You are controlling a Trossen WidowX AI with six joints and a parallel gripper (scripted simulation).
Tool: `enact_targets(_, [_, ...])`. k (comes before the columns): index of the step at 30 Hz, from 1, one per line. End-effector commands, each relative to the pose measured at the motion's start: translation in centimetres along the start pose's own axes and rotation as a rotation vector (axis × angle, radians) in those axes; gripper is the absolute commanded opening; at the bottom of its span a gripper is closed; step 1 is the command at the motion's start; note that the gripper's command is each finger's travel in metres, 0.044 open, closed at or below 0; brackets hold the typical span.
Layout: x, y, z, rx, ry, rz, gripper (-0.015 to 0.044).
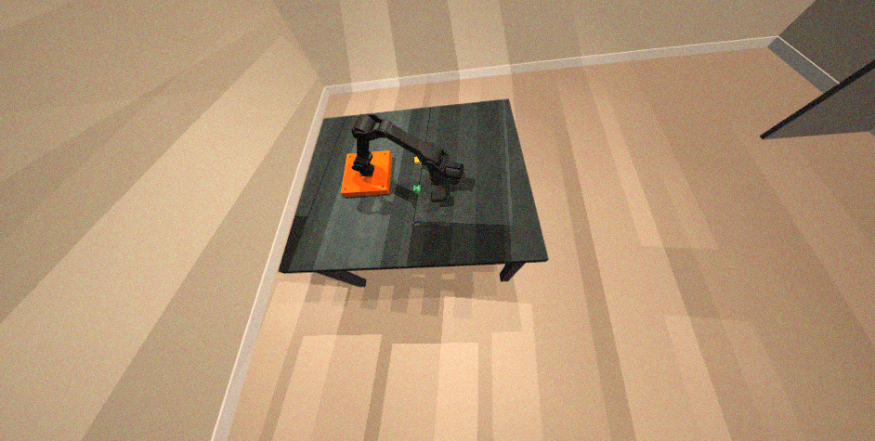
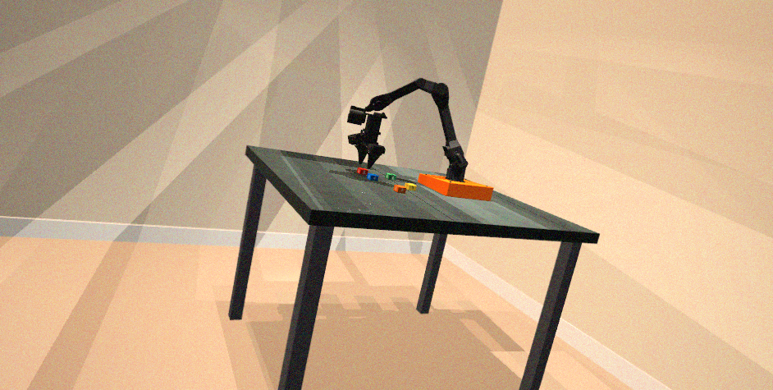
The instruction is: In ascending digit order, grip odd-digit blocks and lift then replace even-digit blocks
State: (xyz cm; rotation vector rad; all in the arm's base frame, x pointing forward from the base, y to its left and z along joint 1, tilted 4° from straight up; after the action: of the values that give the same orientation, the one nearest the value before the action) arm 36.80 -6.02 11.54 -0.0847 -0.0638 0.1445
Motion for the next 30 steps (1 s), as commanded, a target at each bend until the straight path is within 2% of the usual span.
enact_targets(1, [-0.1, 0.1, -0.8, 0.005, 0.005, 0.005, 0.04])
enact_targets(11, [-0.2, 0.1, -2.2, 0.005, 0.005, 0.005, 0.04])
enact_targets(22, [-0.2, 0.1, -2.2, 0.005, 0.005, 0.005, 0.012])
enact_targets(30, [-0.2, 0.1, -2.2, 0.005, 0.005, 0.005, 0.012])
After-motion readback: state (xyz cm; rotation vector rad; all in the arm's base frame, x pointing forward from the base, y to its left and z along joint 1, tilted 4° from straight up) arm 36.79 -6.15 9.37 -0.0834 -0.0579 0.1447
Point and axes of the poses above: the point midway between the two fingers, 35 mm back from their tips, its own z axis back along the fingers, its own y axis across the jaws, x = y × z, the point moved 7 cm from there along z, back along the fingers, and after that the axes turned 2 degrees about -z, right-handed, at the moved point
